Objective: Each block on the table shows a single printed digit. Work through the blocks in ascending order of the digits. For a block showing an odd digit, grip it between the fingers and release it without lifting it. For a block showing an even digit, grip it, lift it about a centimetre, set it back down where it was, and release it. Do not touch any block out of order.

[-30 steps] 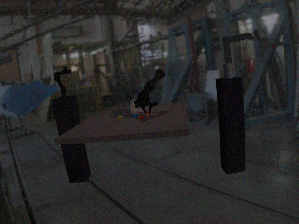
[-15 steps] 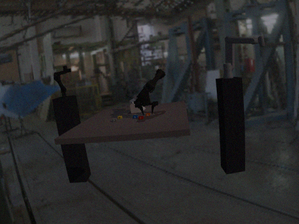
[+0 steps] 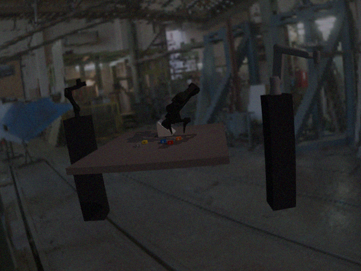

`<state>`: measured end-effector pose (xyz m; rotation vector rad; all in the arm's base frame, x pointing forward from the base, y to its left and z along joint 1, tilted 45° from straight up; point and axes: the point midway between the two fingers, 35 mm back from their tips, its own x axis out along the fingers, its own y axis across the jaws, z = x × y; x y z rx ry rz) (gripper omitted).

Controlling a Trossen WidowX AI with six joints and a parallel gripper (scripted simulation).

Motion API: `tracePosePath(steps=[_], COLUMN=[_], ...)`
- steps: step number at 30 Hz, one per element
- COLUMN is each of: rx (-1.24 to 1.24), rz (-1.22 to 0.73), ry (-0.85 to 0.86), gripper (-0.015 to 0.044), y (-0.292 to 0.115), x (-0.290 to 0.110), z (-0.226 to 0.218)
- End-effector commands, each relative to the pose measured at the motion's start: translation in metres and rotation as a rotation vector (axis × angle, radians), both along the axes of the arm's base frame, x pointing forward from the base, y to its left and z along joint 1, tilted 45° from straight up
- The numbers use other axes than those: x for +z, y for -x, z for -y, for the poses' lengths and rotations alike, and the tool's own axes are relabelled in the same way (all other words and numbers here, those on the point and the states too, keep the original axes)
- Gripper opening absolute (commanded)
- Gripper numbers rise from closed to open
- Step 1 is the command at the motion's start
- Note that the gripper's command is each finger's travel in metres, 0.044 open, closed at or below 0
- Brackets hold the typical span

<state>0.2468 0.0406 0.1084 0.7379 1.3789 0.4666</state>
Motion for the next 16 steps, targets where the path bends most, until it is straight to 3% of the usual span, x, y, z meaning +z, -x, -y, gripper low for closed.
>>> tracePosePath(steps=[1, 7, 16], rx=[0.014, 0.003, 0.002], rz=[0.031, 0.018, 0.017], ry=[0.022, 0.004, 0.003], gripper=[0.04, 0.04, 0.04], y=[-0.005, 0.001, 0.002], x=[0.032, 0.104, 0.106], z=[0.007, 0.01, 0.01])
